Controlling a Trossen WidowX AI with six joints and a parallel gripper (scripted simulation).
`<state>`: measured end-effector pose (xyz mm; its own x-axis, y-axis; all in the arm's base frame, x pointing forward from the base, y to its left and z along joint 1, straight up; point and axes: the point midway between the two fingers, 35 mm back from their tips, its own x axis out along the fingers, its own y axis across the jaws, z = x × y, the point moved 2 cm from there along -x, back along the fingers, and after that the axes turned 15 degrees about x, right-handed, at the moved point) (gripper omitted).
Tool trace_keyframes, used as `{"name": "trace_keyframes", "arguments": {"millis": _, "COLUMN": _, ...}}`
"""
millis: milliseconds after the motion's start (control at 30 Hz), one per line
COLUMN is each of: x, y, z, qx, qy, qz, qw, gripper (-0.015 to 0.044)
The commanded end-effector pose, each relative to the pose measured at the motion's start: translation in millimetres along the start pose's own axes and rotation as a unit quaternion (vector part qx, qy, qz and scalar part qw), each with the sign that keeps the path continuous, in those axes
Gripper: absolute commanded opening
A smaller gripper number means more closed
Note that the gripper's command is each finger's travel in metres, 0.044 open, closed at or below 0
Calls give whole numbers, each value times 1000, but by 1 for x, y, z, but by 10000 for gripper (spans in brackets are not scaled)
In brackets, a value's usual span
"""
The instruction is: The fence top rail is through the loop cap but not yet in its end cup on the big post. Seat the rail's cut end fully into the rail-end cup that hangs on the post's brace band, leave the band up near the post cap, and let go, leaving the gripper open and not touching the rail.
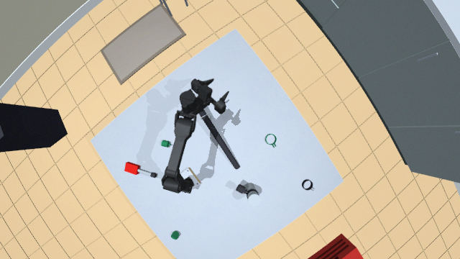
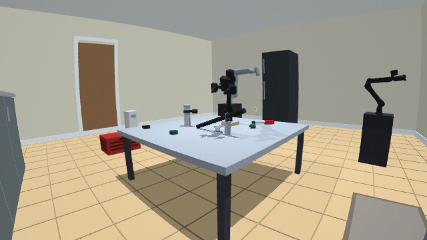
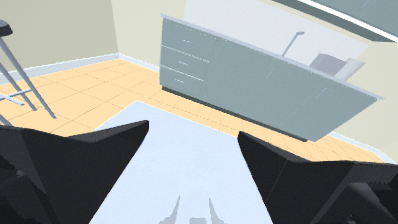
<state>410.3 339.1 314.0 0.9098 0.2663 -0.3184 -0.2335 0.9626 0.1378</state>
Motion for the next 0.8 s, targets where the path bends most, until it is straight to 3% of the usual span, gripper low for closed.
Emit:
{"name": "trace_keyframes", "arguments": {"millis": 0, "x": -10, "y": -70, "z": -2, "qx": -10, "qy": 62, "qz": -35, "qw": 997, "gripper": 440}}
{"name": "trace_keyframes", "arguments": {"millis": 200, "x": -47, "y": -165, "z": -13, "qx": 5, "qy": 152, "qz": -82, "qw": 985, "gripper": 440}}
{"name": "trace_keyframes", "arguments": {"millis": 433, "x": -120, "y": -250, "z": -46, "qx": 61, "qy": 258, "qz": -128, "qw": 956, "gripper": 440}}
{"name": "trace_keyframes", "arguments": {"millis": 600, "x": -173, "y": -282, "z": -73, "qx": 114, "qy": 317, "qz": -148, "qw": 930, "gripper": 440}}
{"name": "trace_keyframes", "arguments": {"millis": 767, "x": -175, "y": -283, "z": -74, "qx": 116, "qy": 319, "qz": -149, "qw": 929, "gripper": 440}}
